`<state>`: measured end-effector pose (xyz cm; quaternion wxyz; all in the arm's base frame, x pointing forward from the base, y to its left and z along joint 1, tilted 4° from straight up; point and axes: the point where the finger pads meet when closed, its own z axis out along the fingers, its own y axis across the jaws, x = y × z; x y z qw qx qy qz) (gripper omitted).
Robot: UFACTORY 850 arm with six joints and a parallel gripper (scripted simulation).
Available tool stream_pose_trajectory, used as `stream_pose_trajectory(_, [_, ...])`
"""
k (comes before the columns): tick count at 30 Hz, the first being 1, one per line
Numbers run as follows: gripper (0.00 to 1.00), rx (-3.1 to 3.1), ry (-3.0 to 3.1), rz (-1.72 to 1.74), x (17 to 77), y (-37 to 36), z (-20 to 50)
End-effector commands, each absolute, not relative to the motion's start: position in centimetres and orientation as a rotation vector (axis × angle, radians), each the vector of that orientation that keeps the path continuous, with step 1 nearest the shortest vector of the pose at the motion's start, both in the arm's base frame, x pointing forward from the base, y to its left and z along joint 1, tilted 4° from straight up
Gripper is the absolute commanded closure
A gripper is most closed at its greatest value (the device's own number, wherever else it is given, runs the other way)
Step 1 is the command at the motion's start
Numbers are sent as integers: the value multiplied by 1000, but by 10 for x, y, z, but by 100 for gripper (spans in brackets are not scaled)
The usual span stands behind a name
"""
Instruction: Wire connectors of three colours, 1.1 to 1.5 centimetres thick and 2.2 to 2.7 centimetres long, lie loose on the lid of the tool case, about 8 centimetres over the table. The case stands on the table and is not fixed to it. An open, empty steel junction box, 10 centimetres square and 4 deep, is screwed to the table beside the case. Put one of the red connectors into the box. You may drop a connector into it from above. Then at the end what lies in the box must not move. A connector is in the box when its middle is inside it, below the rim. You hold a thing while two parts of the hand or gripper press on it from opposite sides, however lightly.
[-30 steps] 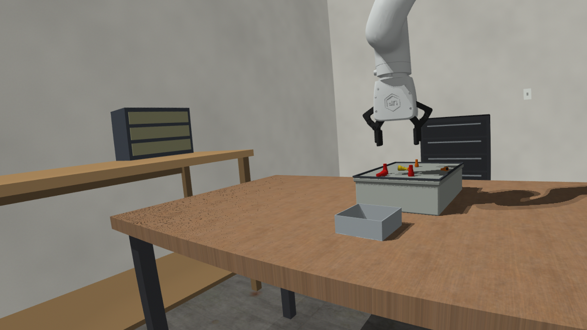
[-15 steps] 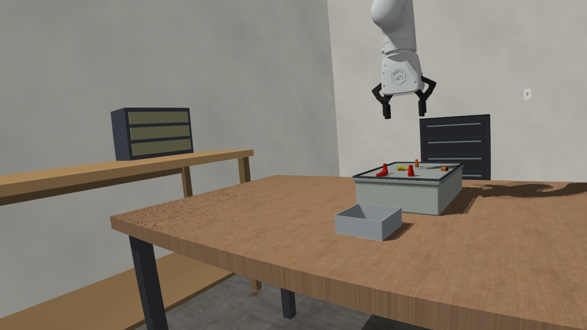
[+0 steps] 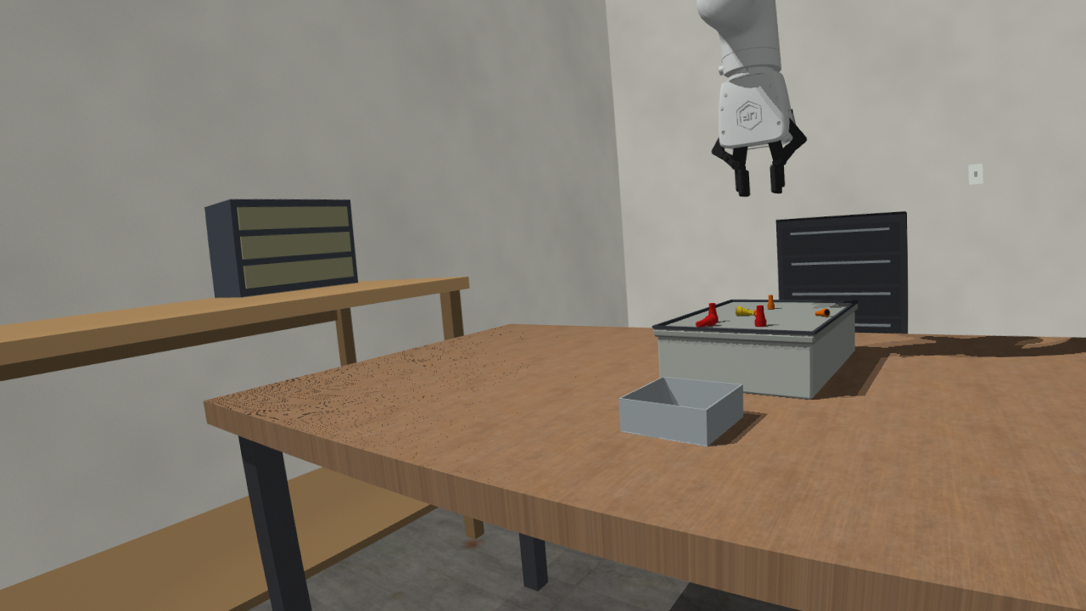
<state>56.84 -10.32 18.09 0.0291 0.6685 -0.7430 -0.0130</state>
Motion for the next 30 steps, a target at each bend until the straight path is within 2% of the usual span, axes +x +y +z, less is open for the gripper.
stream_pose_trajectory(1, [100,2063,-2294,-37,569,-104,182])
stream_pose_trajectory(27, [100,2063,-2294,-37,569,-104,182])
stream_pose_trajectory(28, [70,2065,-2292,-37,569,-103,182])
stream_pose_trajectory(30, [70,2111,-2250,-38,569,-99,176])
